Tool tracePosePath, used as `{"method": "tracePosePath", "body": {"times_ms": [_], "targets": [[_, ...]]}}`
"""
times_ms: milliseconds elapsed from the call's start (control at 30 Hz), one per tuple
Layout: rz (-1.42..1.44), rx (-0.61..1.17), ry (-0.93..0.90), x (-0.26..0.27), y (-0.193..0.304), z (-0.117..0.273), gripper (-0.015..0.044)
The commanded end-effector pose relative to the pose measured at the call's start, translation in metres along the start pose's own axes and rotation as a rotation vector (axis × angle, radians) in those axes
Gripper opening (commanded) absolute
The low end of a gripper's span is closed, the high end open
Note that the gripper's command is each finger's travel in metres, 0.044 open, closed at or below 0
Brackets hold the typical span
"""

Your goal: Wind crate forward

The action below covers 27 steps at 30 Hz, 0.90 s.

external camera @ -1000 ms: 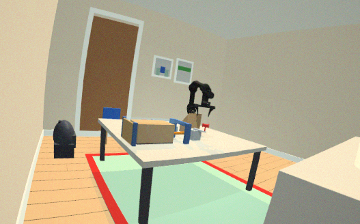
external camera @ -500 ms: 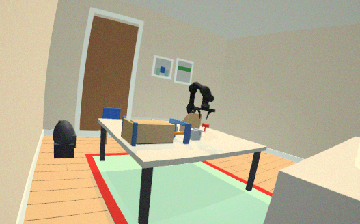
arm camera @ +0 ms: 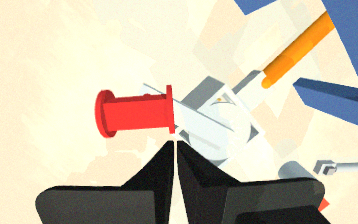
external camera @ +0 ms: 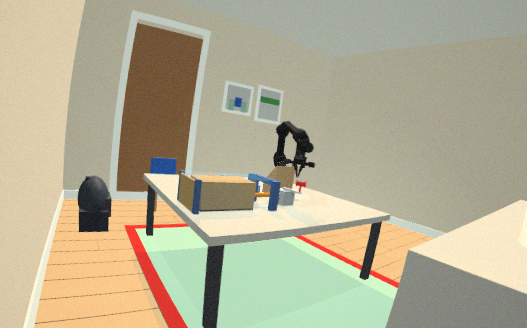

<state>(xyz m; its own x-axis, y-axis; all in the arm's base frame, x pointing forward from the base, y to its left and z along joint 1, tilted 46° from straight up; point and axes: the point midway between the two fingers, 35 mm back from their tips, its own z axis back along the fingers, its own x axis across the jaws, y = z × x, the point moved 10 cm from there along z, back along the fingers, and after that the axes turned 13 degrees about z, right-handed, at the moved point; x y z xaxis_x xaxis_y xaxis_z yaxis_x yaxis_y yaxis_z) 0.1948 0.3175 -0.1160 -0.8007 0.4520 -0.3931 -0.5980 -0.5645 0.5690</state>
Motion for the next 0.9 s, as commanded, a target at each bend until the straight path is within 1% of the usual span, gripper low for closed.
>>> {"method": "tracePosePath", "body": {"times_ms": [0, 400, 867], "targets": [[-0.003, 0.008, 0.006, 0.0002, 0.0012, -0.003, 0.0], [-0.003, 0.008, 0.006, 0.0001, 0.0013, -0.0127, 0.0], [-0.003, 0.008, 0.006, -0.0001, -0.0002, -0.0128, 0.0]]}}
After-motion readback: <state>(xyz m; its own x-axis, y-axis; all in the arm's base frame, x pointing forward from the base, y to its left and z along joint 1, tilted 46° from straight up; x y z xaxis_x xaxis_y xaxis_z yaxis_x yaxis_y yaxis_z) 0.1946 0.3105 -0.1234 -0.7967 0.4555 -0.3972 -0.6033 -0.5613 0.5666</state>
